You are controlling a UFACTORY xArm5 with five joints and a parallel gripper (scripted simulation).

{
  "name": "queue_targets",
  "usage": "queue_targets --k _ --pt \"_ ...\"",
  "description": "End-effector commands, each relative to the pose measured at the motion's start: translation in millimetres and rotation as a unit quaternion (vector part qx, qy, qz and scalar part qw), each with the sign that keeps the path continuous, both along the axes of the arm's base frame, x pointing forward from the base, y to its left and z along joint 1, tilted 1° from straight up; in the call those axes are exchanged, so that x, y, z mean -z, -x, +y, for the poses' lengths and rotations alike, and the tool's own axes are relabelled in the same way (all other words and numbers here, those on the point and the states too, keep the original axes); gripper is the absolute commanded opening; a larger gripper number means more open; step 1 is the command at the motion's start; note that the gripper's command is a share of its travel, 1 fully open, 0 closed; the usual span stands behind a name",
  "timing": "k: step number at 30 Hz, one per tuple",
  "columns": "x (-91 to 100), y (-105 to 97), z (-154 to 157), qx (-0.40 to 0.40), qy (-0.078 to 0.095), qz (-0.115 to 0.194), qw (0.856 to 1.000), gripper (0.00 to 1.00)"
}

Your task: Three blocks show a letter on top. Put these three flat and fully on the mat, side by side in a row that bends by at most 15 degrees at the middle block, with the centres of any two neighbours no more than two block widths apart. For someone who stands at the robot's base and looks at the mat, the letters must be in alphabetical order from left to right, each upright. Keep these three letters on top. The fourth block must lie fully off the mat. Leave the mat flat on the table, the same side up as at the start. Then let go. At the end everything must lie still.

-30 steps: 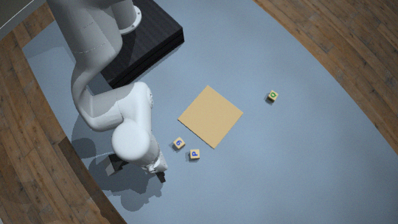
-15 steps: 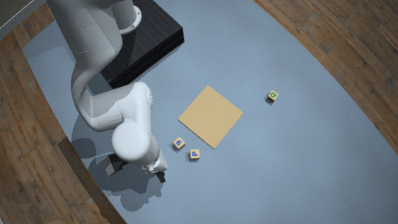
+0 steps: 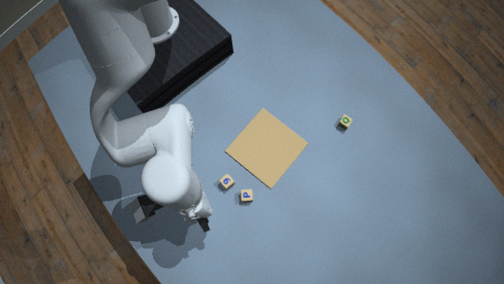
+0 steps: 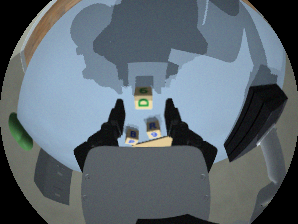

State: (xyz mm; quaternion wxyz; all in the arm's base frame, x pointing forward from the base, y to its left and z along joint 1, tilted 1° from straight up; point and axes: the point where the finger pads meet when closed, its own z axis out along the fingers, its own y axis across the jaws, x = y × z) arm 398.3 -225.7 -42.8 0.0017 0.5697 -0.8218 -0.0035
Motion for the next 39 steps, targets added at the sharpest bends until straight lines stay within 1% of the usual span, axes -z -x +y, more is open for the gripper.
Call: queue_targets --k 1,27,32,37,39 --pt "-1.2 -1 -1 0.000 0.001 -0.002 1.000 0.63" --pt "-0.6 -1 -1 0.000 0.001 -0.002 1.000 0.63" --pt "3.7 -1 -1 0.000 0.001 -0.002 1.000 0.63" --pt "11.9 -1 -1 0.000 0.001 -0.002 1.000 0.63" --pt "11.9 -1 -1 0.000 0.001 -0.002 1.000 0.63"
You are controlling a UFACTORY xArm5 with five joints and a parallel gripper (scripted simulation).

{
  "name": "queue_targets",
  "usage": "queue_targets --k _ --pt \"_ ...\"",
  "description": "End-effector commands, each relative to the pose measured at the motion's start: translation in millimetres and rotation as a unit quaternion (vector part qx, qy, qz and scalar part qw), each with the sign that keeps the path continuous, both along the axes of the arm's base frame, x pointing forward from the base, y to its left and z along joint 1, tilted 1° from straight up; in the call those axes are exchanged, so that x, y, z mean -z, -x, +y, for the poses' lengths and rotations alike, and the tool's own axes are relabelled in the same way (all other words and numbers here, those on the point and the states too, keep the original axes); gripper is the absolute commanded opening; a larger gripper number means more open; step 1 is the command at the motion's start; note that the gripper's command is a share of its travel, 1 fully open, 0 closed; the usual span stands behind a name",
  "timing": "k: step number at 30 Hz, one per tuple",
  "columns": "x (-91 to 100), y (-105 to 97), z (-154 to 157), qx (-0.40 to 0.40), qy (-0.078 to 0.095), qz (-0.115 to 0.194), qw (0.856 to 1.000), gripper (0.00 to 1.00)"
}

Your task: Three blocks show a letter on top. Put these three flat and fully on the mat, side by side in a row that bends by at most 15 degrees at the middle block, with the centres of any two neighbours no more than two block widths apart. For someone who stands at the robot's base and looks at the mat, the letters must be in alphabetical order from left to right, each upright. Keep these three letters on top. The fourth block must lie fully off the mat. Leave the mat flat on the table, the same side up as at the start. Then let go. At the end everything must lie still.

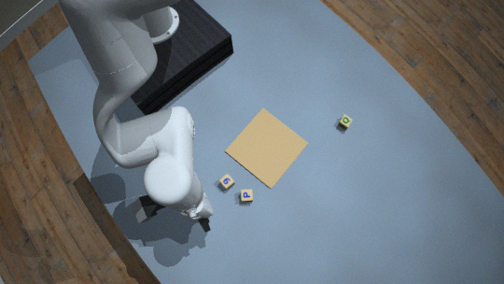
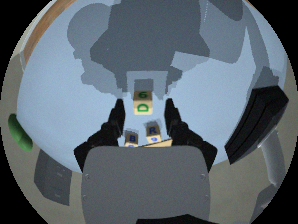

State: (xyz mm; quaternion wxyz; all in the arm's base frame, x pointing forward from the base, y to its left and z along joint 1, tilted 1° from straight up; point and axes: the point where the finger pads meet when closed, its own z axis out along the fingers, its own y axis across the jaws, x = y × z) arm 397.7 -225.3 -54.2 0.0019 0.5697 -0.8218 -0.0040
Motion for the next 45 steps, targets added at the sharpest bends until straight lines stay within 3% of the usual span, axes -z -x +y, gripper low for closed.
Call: queue_targets --k 1,12,45 --pt "2.3 -2 -1 0.000 0.001 -0.002 1.000 0.63" --pt "16.3 -2 -1 0.000 0.001 -0.002 1.000 0.63" --pt "16.9 -2 -1 0.000 0.001 -0.002 1.000 0.63"
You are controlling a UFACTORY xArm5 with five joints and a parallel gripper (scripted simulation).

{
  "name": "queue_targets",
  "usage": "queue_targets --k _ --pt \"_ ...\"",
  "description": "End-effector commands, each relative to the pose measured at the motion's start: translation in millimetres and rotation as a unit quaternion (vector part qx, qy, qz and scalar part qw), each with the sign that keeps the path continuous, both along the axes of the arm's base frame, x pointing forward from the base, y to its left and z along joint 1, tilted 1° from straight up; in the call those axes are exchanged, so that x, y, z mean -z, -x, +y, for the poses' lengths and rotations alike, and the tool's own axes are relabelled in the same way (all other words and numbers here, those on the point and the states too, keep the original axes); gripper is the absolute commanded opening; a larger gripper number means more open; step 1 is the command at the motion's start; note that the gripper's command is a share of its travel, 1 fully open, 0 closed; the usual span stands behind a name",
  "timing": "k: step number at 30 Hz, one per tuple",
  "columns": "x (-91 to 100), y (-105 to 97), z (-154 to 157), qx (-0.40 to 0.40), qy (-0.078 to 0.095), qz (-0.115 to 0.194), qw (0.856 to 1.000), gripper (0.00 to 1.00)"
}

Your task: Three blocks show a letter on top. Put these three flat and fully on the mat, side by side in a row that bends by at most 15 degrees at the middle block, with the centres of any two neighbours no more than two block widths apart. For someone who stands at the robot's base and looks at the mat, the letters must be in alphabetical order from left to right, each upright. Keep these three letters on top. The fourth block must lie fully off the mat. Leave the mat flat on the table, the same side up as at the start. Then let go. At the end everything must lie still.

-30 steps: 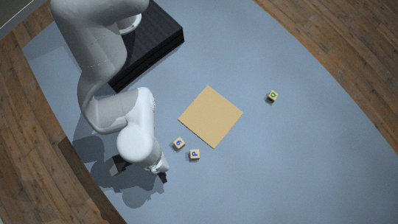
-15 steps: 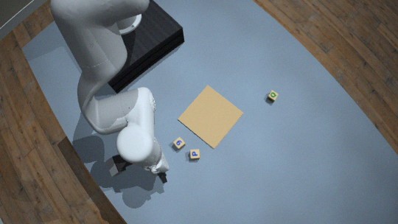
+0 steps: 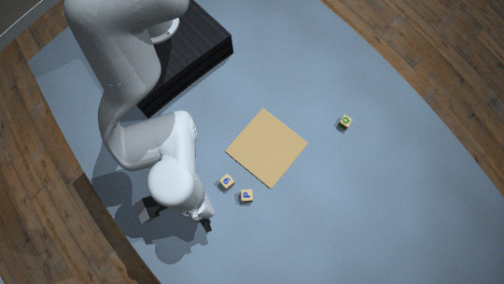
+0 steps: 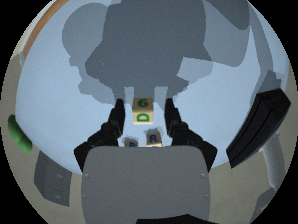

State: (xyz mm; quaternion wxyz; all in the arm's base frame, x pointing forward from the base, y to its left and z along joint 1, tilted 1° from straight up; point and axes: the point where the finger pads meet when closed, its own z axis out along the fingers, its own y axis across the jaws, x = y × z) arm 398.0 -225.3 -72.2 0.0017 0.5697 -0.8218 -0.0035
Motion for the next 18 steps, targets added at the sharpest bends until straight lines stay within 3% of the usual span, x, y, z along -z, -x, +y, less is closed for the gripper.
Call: queue_targets --k 1,7,8,18 --pt "-1.1 -1.3 -0.7 0.000 0.001 -0.002 1.000 0.63" --pt "-1.1 -1.3 -0.7 0.000 0.001 -0.002 1.000 0.63" --pt "-1.1 -1.3 -0.7 0.000 0.001 -0.002 1.000 0.42" --pt "-1.1 -1.3 -0.7 0.000 0.001 -0.002 1.000 0.42"
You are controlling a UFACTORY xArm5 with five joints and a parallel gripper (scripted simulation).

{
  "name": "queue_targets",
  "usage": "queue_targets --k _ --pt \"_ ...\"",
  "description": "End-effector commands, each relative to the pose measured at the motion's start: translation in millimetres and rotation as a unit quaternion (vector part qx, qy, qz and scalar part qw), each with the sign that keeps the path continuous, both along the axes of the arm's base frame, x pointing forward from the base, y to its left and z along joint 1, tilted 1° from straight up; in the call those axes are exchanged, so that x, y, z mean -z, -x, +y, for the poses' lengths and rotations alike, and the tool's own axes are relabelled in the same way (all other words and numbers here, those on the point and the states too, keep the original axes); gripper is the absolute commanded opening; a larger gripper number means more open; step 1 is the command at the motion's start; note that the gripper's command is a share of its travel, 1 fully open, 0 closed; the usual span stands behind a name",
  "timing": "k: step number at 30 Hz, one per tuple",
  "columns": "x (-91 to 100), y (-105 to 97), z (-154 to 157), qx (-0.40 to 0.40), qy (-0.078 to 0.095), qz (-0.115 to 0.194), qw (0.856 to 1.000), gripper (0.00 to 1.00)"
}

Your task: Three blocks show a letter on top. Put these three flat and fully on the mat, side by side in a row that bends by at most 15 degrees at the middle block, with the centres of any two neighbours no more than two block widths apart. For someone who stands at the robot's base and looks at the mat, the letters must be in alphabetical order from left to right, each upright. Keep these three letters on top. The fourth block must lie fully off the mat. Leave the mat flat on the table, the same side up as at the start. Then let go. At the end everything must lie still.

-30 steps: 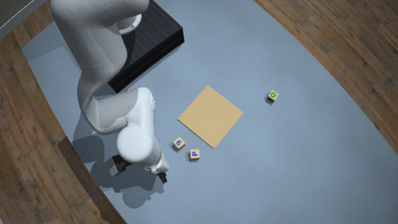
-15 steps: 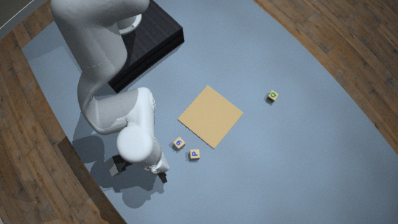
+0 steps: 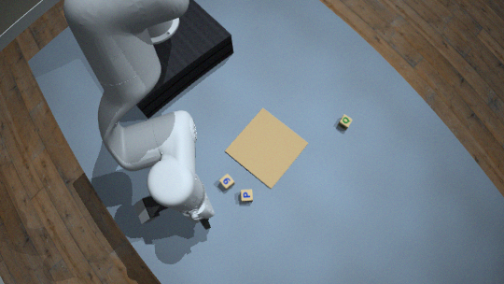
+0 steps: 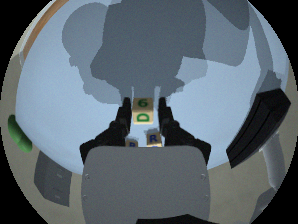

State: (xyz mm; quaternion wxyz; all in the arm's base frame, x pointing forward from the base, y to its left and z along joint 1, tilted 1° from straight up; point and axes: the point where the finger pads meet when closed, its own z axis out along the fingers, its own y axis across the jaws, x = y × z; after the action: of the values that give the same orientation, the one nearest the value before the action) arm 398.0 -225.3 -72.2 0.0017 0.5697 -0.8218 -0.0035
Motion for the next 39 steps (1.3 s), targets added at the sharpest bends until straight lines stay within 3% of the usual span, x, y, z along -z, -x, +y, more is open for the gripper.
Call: queue_targets --k 1,6,7,39 --pt "-1.1 -1.3 -0.7 0.000 0.001 -0.002 1.000 0.42" --pt "-1.1 -1.3 -0.7 0.000 0.001 -0.002 1.000 0.42" --pt "-1.1 -1.3 -0.7 0.000 0.001 -0.002 1.000 0.21" --pt "-1.1 -1.3 -0.7 0.000 0.001 -0.002 1.000 0.21"
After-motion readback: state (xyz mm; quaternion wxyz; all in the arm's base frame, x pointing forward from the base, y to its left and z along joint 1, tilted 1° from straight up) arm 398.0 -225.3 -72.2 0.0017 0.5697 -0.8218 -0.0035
